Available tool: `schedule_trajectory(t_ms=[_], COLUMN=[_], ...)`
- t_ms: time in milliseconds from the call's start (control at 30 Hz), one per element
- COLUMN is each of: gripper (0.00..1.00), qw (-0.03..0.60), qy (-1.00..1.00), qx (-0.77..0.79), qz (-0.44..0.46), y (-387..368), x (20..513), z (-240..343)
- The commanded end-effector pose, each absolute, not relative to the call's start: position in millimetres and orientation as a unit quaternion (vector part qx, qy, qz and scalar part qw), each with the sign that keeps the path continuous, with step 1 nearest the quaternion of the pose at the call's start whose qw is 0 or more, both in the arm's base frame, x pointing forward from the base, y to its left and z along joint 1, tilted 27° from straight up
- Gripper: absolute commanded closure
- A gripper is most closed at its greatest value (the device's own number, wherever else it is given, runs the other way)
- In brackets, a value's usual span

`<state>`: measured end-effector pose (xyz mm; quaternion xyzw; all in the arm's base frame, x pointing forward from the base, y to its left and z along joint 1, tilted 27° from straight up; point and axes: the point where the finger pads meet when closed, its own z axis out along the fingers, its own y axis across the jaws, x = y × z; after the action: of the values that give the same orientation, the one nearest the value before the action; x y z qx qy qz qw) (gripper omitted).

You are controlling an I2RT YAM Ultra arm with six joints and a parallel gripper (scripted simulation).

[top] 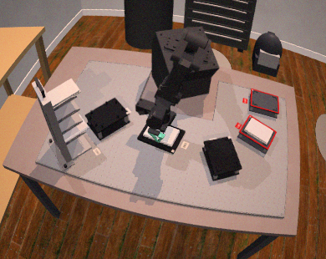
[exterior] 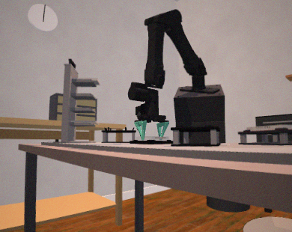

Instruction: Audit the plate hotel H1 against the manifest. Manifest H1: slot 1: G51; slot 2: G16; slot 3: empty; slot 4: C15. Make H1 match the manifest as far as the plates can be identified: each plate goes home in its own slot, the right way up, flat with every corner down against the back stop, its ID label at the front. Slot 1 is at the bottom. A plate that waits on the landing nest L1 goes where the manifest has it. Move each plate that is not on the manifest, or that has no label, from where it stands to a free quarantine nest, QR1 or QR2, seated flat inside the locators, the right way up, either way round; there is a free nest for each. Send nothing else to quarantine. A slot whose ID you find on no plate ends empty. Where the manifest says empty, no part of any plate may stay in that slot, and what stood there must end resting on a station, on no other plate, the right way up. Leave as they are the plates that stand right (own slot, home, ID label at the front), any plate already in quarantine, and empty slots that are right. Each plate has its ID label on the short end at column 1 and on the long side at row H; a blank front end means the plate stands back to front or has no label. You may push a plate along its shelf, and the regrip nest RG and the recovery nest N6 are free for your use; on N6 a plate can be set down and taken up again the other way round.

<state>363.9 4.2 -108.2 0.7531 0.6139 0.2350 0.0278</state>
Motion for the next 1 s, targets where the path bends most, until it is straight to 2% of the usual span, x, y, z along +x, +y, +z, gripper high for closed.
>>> schedule_trajectory(t_ms=[0, 967], gripper=[0.14, 0.14], qw=[0.034, 0.034], qy=[0.612, 0.612], qx=[0.755, 0.755], qz=[0.234, 0.234], y=[-0.6, -6.4], x=[364.5, 354.5], z=[-101.6, -79.4])
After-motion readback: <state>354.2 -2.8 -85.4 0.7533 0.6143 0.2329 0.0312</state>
